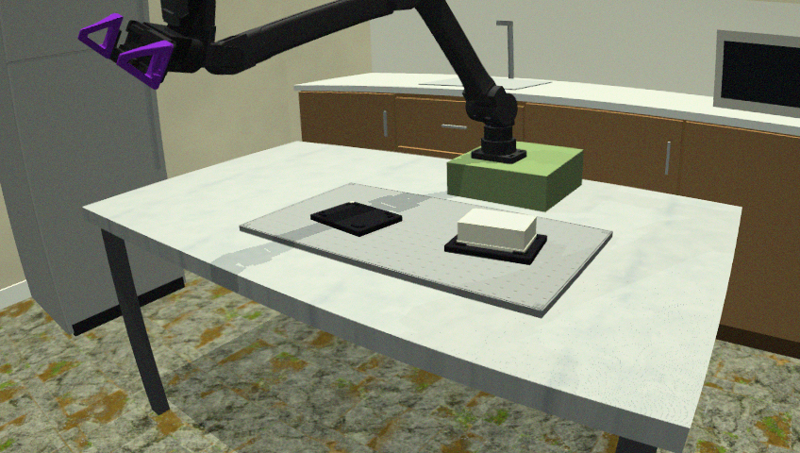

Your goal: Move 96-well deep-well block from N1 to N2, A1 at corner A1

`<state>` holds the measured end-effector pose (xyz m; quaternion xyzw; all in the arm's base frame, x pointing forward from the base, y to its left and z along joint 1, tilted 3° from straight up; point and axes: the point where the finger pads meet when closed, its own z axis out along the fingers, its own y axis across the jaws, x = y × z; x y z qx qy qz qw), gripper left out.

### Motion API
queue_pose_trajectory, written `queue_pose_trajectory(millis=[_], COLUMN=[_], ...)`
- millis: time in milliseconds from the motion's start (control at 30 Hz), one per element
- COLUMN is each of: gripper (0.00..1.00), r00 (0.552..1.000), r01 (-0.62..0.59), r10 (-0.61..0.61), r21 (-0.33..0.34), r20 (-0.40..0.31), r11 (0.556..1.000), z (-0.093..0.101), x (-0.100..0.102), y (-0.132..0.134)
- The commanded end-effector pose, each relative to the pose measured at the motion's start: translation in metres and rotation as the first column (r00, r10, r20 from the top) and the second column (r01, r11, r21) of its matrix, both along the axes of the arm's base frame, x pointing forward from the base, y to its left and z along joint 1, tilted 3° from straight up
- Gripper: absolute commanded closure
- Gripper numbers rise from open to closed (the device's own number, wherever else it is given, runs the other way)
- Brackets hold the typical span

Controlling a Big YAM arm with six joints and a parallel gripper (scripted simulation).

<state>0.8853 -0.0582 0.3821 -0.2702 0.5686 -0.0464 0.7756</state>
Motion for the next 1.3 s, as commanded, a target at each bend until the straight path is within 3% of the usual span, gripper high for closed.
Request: queue_pose_trajectory(millis=[0,67,133,267,300,367,633,667,700,733,767,900,967,1000,1033,1233,1267], gripper=[0.0,0.0,0.0,0.0,0.0,0.0,0.0,0.0,0.0,0.0,0.0,0.0,0.0,0.0,0.0,0.0,0.0], r00=[1.0,1.0,0.999,1.0,0.998,0.992,0.996,0.988,0.984,0.988,0.977,0.983,0.963,0.973,0.953,0.963,0.945], r01=[-0.01,-0.01,-0.012,-0.01,-0.015,-0.022,-0.019,-0.027,-0.032,-0.032,-0.04,-0.036,-0.056,-0.054,-0.067,-0.061,-0.078], r10=[0.011,0.011,0.01,0.01,0.011,0.011,0.011,0.012,0.012,0.011,0.011,0.011,0.012,0.011,0.011,0.011,0.011], r21=[-0.035,-0.035,-0.053,-0.055,-0.064,-0.087,-0.088,-0.1,-0.115,-0.133,-0.129,-0.13,-0.159,-0.178,-0.177,-0.177,-0.192], r20=[0.023,0.023,-0.034,-0.002,-0.065,-0.124,-0.092,-0.154,-0.177,-0.157,-0.214,-0.182,-0.269,-0.232,-0.301,-0.27,-0.327], r11=[0.999,0.999,0.999,0.998,0.998,0.996,0.996,0.995,0.993,0.991,0.991,0.991,0.986,0.983,0.982,0.982,0.978], z=[0.041,0.041,0.035,0.031,0.021,0.015,0.005,-0.005,-0.005,0.023,-0.014,-0.019,-0.032,0.002,-0.038,-0.043,-0.054], x=[-0.014,-0.014,-0.015,-0.018,-0.018,-0.02,-0.026,-0.027,-0.028,-0.027,-0.032,-0.037,-0.042,-0.038,-0.046,-0.052,-0.056], y=[0.026,0.026,0.034,0.05,0.054,0.062,0.085,0.089,0.092,0.096,0.1,0.115,0.122,0.124,0.129,0.142,0.146])
